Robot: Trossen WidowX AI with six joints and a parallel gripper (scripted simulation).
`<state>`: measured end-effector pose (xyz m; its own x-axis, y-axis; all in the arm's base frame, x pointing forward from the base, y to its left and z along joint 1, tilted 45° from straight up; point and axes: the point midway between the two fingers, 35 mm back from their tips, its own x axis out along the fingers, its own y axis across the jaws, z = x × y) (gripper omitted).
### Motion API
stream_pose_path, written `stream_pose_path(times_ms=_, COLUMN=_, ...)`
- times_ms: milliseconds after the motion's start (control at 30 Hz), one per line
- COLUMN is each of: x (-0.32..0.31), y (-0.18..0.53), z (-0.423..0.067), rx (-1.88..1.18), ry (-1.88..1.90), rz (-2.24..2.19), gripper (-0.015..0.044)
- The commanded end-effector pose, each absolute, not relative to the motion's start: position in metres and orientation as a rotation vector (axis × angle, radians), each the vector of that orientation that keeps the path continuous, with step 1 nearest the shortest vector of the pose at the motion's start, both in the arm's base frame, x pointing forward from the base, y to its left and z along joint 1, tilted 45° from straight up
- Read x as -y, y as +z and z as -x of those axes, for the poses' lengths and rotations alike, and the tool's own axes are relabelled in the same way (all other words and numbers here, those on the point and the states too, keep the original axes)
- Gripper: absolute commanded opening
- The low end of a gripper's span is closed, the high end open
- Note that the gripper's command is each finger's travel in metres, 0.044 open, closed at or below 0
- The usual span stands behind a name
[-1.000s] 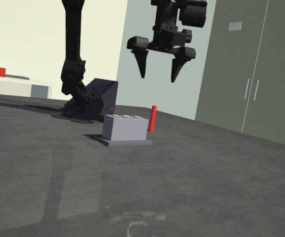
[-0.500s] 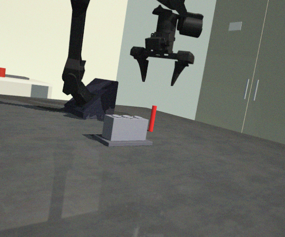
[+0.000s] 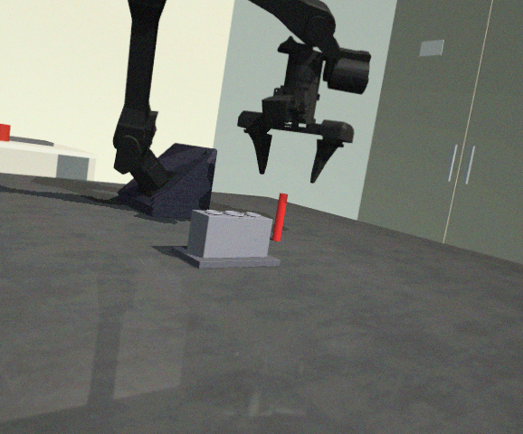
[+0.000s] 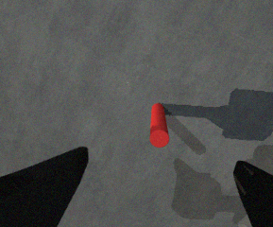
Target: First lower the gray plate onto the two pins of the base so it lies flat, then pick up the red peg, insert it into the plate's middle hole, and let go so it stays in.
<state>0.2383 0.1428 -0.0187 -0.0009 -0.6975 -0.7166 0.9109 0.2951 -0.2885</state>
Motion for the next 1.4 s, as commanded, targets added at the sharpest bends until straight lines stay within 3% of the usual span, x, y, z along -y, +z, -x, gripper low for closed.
stream_pose_path(times_ms=0, x=-0.135, y=-0.026, z=-0.24, rx=-0.906, ry=-1.291, rz=-0.287, gripper=0.044)
stream_pose_path(times_ms=1233, x=-0.096, y=-0.064, z=-0.24, rx=-0.903, ry=-1.292, rz=-0.286, gripper=0.044)
stream_pose_path(times_ms=1367, x=-0.096, y=-0.064, z=-0.24, rx=-0.903, ry=-1.292, rz=-0.286, gripper=0.0335)
